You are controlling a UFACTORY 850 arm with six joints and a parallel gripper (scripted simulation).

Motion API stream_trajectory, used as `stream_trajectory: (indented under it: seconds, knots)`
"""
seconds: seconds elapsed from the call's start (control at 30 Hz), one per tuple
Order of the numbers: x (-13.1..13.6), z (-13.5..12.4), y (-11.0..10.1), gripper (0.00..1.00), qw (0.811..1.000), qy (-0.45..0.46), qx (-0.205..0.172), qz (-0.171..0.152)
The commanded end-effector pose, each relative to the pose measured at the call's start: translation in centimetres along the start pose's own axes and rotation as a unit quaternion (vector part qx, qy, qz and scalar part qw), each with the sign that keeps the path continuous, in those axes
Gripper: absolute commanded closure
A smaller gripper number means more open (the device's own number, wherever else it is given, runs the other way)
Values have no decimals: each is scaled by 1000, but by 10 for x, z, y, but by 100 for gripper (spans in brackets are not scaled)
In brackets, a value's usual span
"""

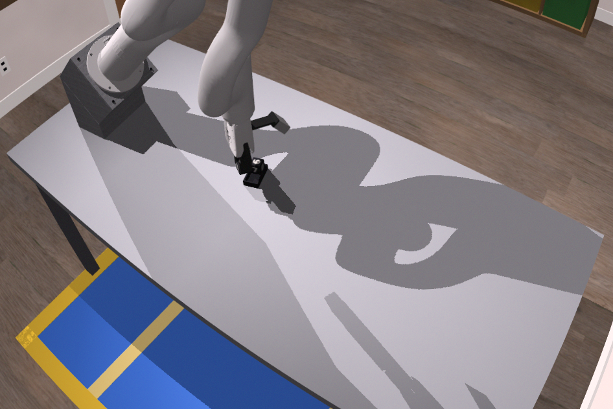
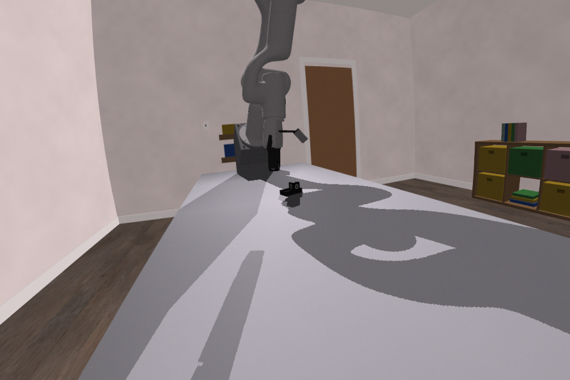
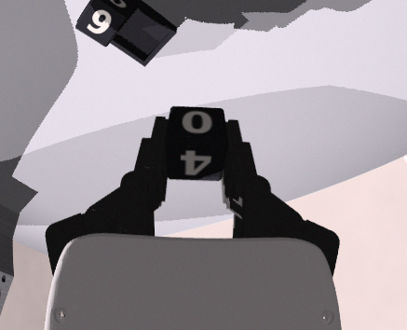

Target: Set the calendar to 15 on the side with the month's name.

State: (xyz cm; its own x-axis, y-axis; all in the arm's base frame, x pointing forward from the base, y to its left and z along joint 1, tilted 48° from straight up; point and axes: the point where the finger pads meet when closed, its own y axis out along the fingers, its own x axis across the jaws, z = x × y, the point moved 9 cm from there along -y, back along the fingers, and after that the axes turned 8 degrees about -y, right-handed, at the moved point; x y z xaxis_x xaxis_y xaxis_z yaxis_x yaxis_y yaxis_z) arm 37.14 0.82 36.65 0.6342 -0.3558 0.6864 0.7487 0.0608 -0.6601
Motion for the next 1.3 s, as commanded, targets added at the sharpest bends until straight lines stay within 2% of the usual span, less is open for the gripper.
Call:
stream_trajectory:
  seconds: [0.0,0.23,0.7,0.97,1.27]
  knots:
    - [9,-12,2,71,996,80,29,19]
    - [13,-18,3,71,990,140,27,22]
    - [23,-36,6,71,950,310,22,32]
    - [25,-40,6,71,935,352,19,35]
    - [26,-41,6,71,935,354,19,35]
